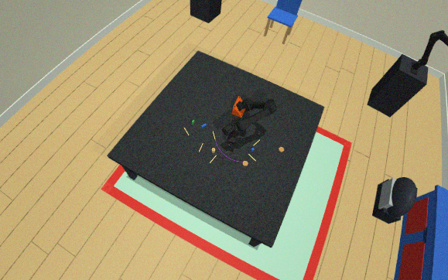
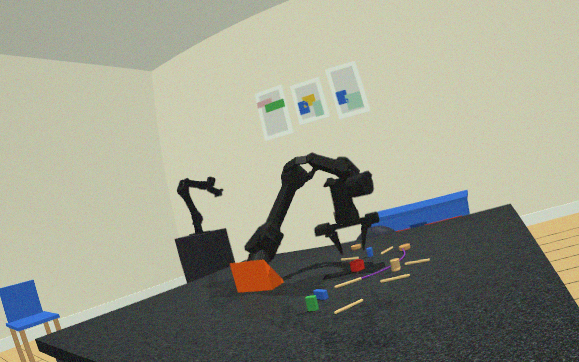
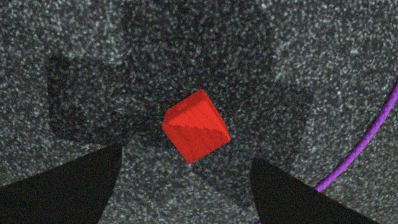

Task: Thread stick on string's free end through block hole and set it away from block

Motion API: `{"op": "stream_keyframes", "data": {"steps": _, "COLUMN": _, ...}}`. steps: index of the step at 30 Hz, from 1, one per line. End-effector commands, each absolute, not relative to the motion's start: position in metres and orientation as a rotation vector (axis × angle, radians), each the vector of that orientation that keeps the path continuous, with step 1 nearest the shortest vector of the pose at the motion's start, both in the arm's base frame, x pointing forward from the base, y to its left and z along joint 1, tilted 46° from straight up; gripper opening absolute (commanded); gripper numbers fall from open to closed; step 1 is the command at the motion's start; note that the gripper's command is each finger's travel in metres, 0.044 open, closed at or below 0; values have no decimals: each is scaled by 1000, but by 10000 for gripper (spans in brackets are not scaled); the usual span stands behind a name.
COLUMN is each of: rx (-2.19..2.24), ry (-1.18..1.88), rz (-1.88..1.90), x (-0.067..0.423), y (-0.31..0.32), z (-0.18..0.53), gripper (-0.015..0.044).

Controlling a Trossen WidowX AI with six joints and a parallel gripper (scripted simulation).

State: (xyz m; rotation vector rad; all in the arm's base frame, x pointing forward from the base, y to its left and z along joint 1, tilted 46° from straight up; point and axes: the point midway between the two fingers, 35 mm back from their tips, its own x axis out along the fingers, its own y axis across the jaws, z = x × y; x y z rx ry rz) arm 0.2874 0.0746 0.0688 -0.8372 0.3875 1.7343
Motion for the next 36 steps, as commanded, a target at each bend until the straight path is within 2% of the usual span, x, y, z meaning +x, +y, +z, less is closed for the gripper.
{"op": "stream_keyframes", "data": {"steps": 1, "rx": -837, "ry": 388, "rz": 1734, "x": 287, "y": 75, "z": 69, "gripper": 239}}
{"op": "stream_keyframes", "data": {"steps": 9, "rx": -837, "ry": 388, "rz": 1734, "x": 287, "y": 75, "z": 69, "gripper": 239}}
{"op": "stream_keyframes", "data": {"steps": 18, "rx": -837, "ry": 388, "rz": 1734, "x": 287, "y": 75, "z": 69, "gripper": 3}}
{"op": "stream_keyframes", "data": {"steps": 35, "rx": -837, "ry": 388, "rz": 1734, "x": 287, "y": 75, "z": 69, "gripper": 0}}
{"op": "stream_keyframes", "data": {"steps": 36, "rx": -837, "ry": 388, "rz": 1734, "x": 287, "y": 75, "z": 69, "gripper": 26}}
